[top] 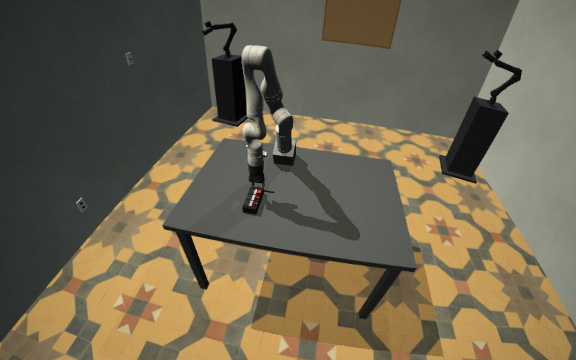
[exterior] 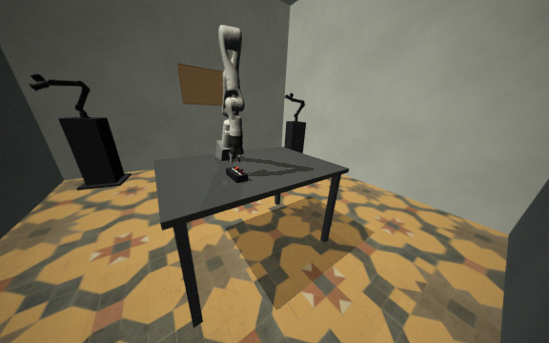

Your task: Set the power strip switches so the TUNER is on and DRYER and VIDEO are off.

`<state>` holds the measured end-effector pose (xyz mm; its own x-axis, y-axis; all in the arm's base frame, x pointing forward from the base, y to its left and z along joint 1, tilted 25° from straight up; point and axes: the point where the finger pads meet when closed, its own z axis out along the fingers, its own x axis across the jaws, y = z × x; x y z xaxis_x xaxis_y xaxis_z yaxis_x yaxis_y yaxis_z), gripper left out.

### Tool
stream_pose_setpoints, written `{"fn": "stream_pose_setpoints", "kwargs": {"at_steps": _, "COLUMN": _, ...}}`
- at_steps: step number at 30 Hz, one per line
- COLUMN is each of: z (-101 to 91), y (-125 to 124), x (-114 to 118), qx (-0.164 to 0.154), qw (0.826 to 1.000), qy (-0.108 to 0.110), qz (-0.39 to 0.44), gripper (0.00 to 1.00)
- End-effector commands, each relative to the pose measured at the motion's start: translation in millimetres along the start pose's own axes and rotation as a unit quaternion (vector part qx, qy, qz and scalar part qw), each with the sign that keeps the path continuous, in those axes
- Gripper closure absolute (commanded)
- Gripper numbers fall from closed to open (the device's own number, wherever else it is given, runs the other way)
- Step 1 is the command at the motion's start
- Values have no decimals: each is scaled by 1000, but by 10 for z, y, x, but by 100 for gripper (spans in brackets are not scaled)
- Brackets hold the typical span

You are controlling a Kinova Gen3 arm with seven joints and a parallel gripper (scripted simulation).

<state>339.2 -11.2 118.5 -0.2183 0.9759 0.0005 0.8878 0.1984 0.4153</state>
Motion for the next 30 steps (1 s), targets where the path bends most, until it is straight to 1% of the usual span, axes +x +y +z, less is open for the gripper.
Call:
{"fn": "stream_pose_setpoints", "kwargs": {"at_steps": 1, "z": -8, "y": 3, "x": -7, "qx": -1, "qw": 1000, "qy": -1, "qz": 1, "gripper": 0}}
{"fn": "stream_pose_setpoints", "kwargs": {"at_steps": 13, "z": -45, "y": 3, "x": -7, "qx": -1, "qw": 1000, "qy": -1, "qz": 1, "gripper": 0}}
{"fn": "stream_pose_setpoints", "kwargs": {"at_steps": 30, "z": -164, "y": 3, "x": -7, "qx": -1, "qw": 1000, "qy": -1, "qz": 1, "gripper": 0}}
